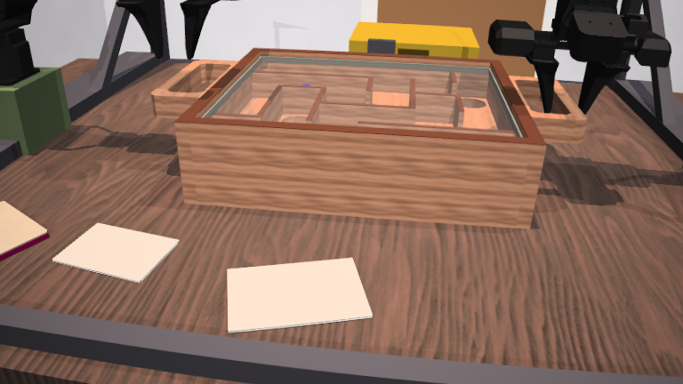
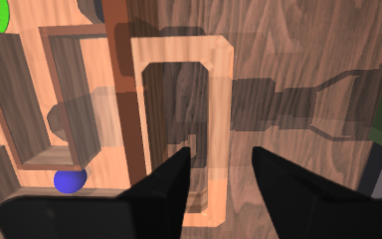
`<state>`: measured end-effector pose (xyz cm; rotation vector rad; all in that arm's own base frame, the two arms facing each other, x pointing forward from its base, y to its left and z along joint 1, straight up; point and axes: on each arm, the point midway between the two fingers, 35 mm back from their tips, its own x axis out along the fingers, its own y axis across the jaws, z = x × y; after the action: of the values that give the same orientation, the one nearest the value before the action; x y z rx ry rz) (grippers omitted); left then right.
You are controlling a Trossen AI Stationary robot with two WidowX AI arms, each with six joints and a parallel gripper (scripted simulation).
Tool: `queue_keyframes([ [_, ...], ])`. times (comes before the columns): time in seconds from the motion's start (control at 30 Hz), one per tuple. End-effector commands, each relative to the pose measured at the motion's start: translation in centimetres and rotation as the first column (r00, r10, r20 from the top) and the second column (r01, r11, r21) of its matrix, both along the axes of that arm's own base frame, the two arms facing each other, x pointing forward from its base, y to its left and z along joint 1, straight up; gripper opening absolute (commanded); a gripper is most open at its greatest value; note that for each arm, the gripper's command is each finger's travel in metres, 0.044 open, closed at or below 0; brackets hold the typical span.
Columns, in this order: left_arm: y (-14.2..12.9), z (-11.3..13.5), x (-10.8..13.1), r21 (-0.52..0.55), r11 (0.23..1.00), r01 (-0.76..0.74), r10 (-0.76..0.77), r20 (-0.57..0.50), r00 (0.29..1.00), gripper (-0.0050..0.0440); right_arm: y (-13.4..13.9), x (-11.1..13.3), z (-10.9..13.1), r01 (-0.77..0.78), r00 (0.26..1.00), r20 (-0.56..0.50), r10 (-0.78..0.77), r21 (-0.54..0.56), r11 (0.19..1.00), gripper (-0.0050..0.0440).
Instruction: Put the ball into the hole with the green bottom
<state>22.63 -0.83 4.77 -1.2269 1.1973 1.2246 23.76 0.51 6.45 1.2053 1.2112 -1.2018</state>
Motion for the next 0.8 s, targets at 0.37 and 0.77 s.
queue_keyframes([
  [0.37, 0.0, -0.3, -0.2, 0.005, 1.0, 0.009, -0.009, -0.008, 1.0, 0.0171, -0.1, 0.0, -2.3, 0.008, 1.0, 0.003, -0.008, -0.003, 1.0, 0.0171],
  [0.77, 0.0, -0.3, -0.2, 0.005, 1.0, 0.009, -0.009, -0.008, 1.0, 0.0171, -0.1, 0.0, -4.0, 0.01, 1.0, 0.004, -0.009, -0.003, 1.0, 0.0171],
])
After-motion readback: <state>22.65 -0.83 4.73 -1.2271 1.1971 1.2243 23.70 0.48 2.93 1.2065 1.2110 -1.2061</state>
